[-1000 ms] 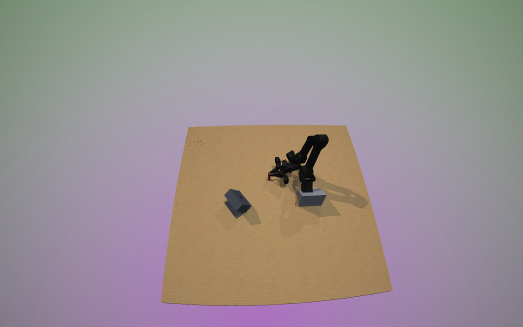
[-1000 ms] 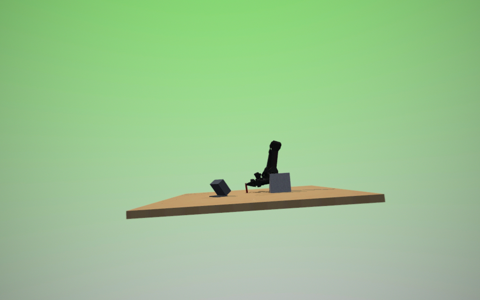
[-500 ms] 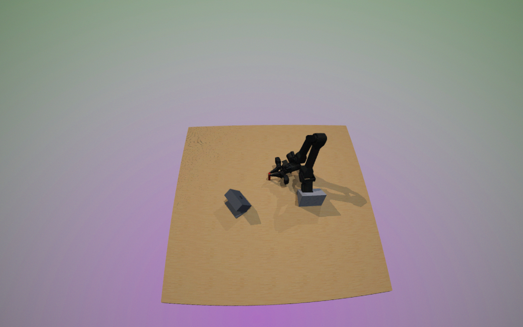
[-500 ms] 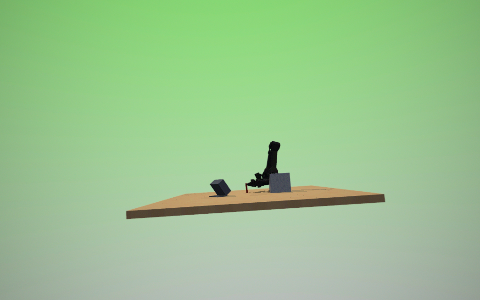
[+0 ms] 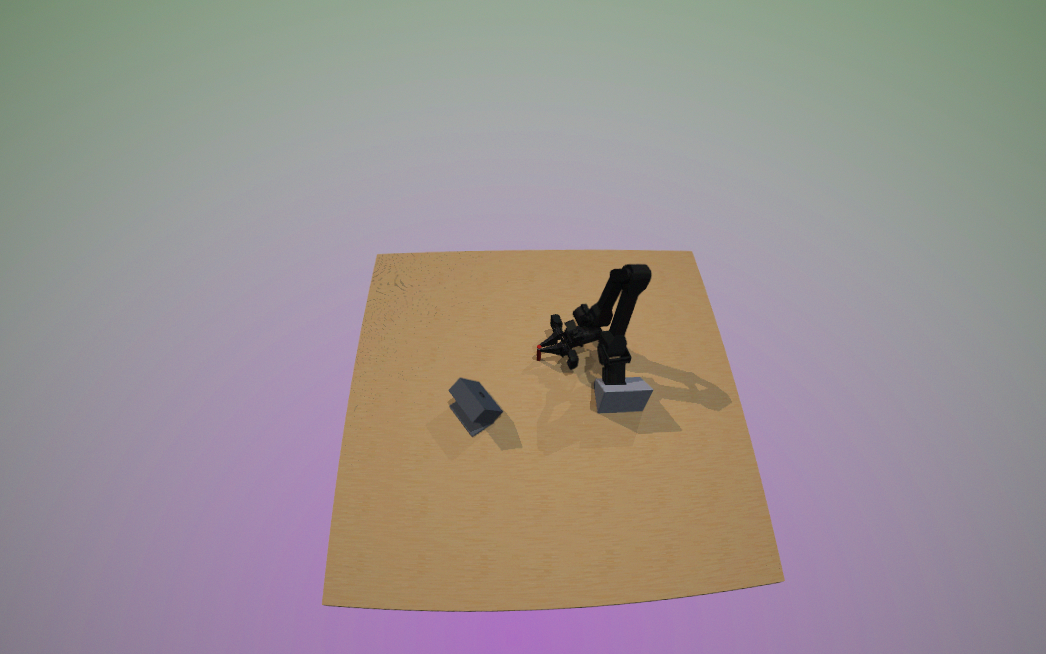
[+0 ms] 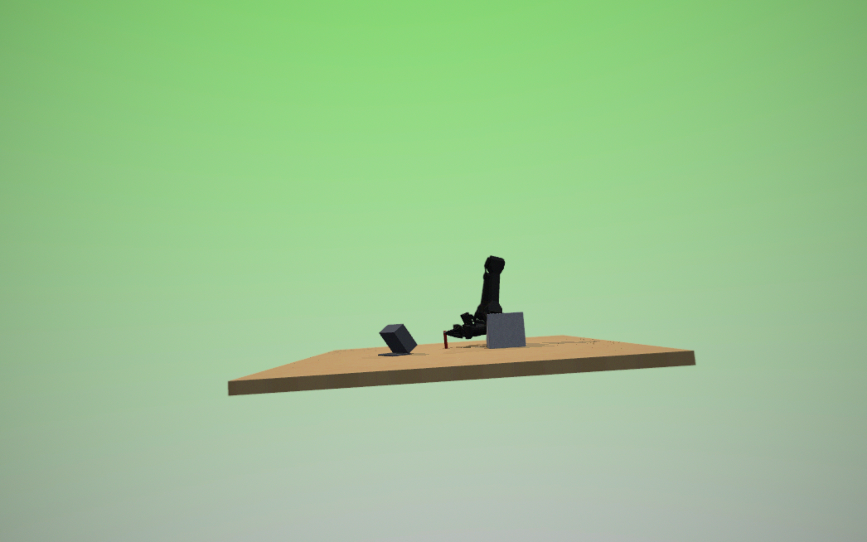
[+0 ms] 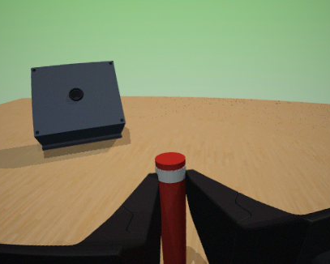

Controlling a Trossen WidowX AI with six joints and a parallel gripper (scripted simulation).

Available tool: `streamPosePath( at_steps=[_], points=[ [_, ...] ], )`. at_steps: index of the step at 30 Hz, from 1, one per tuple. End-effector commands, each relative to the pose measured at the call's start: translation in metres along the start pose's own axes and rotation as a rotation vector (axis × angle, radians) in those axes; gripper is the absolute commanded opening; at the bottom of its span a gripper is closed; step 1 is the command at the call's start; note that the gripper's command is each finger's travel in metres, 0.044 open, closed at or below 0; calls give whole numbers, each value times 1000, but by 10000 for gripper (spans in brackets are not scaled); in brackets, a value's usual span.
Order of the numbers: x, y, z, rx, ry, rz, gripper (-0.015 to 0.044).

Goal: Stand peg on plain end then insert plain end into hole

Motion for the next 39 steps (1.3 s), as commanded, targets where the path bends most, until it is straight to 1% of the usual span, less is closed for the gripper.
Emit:
streamPosePath(
  at_steps=[1,2,3,26,37,38,39],
  points=[
    [0,0,0,0,0,0,101],
    [0,0,0,0,0,0,128],
    [0,0,0,0,0,0,130],
    [0,0,0,0,0,0,130],
    [0,0,0,0,0,0,419],
    [0,0,0,0,0,0,440],
    [0,0,0,0,0,0,440]
  ],
)
Point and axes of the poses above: the point midway between the two fingers, 35 mm back from their tips, its own y axis out along the fingers, its own z axis across the jaws, x = y × z, the point moved 5 cm from there along -y, back along the fingers, and after that the axes turned 6 degrees about -y, right-handed, at the moved point
